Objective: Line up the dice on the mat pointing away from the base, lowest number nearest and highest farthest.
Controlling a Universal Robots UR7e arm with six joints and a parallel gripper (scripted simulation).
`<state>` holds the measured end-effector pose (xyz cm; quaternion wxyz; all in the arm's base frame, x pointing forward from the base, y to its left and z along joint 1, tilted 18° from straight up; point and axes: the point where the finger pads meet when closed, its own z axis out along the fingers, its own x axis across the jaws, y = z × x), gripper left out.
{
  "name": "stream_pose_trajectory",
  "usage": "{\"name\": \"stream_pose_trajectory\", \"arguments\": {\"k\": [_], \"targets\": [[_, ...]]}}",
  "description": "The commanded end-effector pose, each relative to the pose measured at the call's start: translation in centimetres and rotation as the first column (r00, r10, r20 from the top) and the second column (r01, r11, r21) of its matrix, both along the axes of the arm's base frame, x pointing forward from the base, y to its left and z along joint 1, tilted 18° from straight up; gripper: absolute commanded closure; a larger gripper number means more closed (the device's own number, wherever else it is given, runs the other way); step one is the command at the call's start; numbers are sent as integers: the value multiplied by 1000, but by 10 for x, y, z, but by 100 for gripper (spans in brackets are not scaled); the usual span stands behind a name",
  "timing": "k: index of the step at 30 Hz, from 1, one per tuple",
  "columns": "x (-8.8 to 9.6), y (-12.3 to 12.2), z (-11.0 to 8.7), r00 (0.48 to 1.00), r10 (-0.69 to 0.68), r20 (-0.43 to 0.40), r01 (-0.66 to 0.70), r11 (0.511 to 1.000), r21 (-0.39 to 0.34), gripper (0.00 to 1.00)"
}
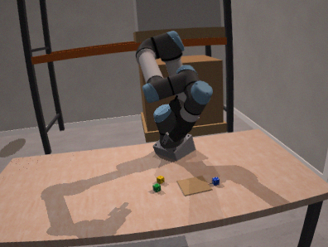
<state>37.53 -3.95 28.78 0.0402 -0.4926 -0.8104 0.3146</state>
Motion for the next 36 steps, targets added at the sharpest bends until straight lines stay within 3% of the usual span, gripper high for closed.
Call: {"name": "stream_pose_trajectory", "arguments": {"k": [1, 7, 10, 12, 20, 25, 27, 29, 32, 36], "targets": [[-3, -6, -7, 997, -63, 51, 63, 998, 7, 0], [-10, -19, -28, 956, -230, 181, 227, 973, 40, 0], [-10, -20, -29, 953, -238, 187, 235, 971, 43, 0], [-14, -28, -40, 908, -331, 257, 324, 944, 71, 0], [-18, -40, -58, 801, -475, 364, 461, 878, 130, 0], [-20, -51, -71, 682, -581, 443, 561, 805, 193, 0], [-20, -51, -71, 682, -581, 443, 561, 805, 193, 0], [-21, -58, -79, 597, -639, 486, 613, 754, 237, 0], [-22, -62, -84, 539, -670, 510, 642, 719, 266, 0], [-23, -70, -92, 425, -721, 548, 687, 651, 324, 0]]}}
